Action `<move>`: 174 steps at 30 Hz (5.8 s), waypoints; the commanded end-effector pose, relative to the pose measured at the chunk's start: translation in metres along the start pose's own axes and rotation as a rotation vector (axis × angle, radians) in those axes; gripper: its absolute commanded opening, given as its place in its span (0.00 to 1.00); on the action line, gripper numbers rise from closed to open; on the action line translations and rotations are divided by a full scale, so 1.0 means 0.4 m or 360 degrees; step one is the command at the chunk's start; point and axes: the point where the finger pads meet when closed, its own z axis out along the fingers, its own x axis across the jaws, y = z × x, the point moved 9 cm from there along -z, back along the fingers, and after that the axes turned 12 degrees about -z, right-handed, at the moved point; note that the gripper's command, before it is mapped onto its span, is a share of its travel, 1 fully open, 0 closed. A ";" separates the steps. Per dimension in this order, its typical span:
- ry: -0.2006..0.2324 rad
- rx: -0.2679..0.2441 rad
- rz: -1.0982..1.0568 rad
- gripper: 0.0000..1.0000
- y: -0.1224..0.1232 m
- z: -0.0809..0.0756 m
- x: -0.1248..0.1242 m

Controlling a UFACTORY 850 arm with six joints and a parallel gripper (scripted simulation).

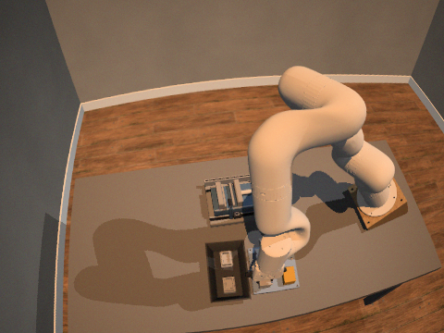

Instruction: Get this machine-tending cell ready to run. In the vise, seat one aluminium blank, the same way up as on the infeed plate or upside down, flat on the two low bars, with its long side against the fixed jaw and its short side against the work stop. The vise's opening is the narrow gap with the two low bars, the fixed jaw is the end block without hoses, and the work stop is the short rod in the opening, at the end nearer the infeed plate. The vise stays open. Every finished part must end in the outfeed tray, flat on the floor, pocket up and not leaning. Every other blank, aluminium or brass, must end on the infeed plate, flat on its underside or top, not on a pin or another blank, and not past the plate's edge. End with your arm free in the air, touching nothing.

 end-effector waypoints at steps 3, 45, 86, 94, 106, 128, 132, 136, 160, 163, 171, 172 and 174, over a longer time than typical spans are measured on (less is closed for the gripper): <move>-0.0002 -0.0001 0.0000 0.00 0.000 -0.002 -0.001; -0.0002 -0.0001 0.0000 0.00 0.000 -0.294 -0.001; -0.0006 -0.0001 0.1825 0.00 -0.329 -0.295 -0.016; -0.0005 -0.0002 0.2362 0.00 -0.426 -0.296 -0.022; -0.0003 -0.0003 0.3005 0.00 -0.547 -0.297 -0.028; 0.0000 -0.0005 0.4237 0.00 -0.778 -0.295 -0.036; 0.0000 -0.0006 0.4476 0.00 -0.822 -0.295 -0.038; 0.0000 -0.0006 0.4653 0.00 -0.855 -0.295 -0.039; 0.0001 -0.0006 0.4915 0.00 -0.903 -0.295 -0.041; 0.0001 -0.0006 0.4915 0.00 -0.903 -0.294 -0.041; 0.0001 -0.0005 0.4915 0.00 -0.903 -0.291 -0.041; 0.0001 -0.0005 0.4915 0.00 -0.903 -0.290 -0.042; 0.0001 -0.0004 0.4915 0.00 -0.903 -0.287 -0.042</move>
